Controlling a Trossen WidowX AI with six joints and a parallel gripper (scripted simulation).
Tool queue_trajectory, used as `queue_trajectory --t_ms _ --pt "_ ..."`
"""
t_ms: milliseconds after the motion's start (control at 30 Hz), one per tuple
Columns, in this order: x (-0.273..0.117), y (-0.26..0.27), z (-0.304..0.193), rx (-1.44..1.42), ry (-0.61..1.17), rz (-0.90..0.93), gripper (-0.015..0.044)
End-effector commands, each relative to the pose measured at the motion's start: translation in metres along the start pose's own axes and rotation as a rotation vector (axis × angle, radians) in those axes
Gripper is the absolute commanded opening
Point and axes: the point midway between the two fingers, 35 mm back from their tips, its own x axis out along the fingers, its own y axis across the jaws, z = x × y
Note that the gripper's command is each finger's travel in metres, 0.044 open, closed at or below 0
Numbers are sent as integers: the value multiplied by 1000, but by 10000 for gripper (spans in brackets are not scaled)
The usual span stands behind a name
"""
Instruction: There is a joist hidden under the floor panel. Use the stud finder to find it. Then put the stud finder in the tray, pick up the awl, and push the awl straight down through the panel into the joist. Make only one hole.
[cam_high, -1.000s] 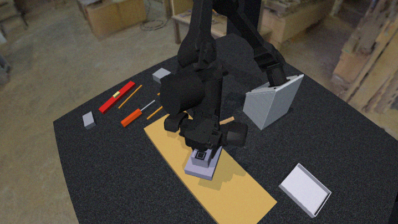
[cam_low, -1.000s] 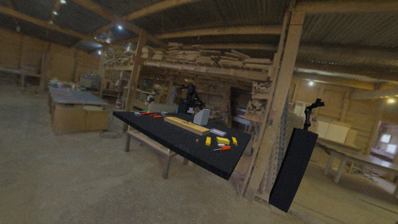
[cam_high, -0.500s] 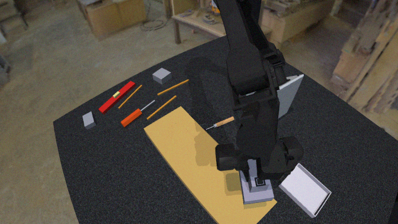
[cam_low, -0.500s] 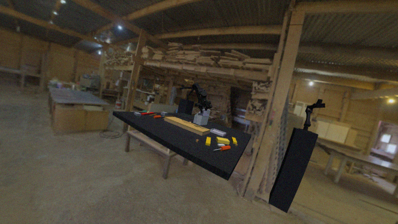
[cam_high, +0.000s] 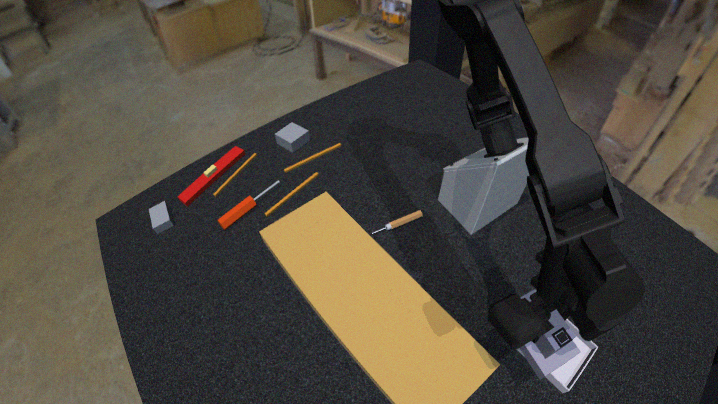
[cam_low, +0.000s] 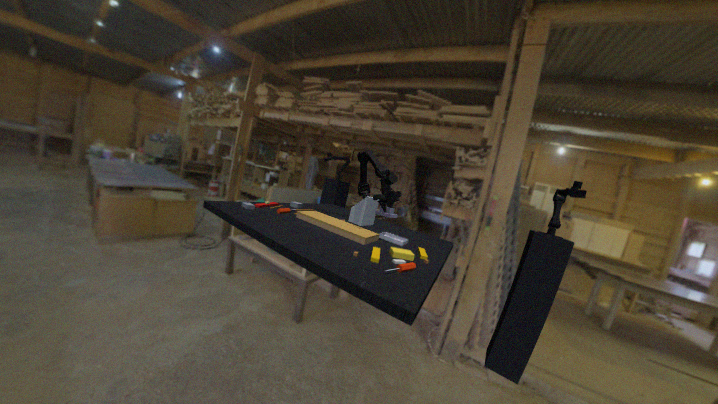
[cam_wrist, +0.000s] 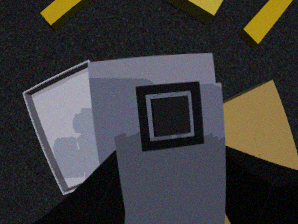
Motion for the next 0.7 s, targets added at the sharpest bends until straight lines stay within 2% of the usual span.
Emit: queue_trajectory --t_ms 0,333,667 --pt "14 33 10 -92 15 26 0" --pt "49 103 9 -278 86 74 0" --pt "60 108 6 -294 93 77 0"
